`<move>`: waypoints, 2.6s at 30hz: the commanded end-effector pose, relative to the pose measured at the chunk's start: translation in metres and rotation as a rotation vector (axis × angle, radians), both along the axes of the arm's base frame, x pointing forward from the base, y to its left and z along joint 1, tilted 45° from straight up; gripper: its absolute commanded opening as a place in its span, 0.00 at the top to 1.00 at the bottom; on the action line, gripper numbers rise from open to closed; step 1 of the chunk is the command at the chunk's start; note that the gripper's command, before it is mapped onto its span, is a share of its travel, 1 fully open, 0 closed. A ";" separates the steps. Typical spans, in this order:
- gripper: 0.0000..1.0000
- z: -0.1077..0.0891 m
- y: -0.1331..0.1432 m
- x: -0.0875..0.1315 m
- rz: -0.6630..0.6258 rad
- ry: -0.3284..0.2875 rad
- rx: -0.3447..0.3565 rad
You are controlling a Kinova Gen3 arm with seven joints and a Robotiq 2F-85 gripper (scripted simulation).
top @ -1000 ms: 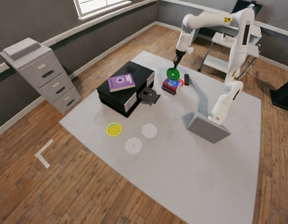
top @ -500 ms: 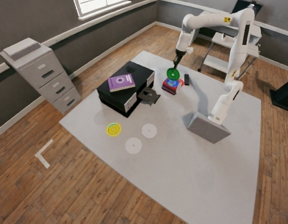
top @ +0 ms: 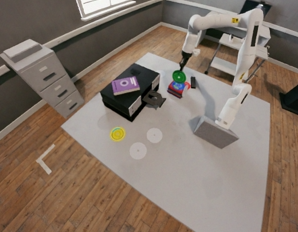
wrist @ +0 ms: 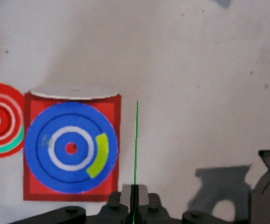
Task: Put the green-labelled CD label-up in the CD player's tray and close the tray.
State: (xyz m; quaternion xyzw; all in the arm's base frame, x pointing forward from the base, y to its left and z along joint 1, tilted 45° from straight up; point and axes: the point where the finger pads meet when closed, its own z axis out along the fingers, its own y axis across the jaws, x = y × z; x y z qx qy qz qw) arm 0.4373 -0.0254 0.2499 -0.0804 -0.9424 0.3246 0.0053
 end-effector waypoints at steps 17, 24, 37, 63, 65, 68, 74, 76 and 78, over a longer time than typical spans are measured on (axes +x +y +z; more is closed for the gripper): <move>0.89 -0.001 0.001 0.001 -0.001 -0.003 0.000; 0.89 -0.002 0.003 0.002 -0.006 -0.008 0.000; 0.89 -0.012 0.012 0.008 -0.033 -0.035 -0.003; 0.89 -0.050 0.047 0.032 -0.136 -0.138 -0.015; 0.89 -0.054 0.051 0.034 -0.148 -0.150 -0.016; 0.89 -0.061 0.058 0.039 -0.167 -0.169 -0.018; 0.89 -0.071 0.067 0.045 -0.194 -0.195 -0.021; 0.89 -0.076 0.071 0.048 -0.207 -0.208 -0.023; 0.89 -0.081 0.076 0.051 -0.221 -0.222 -0.024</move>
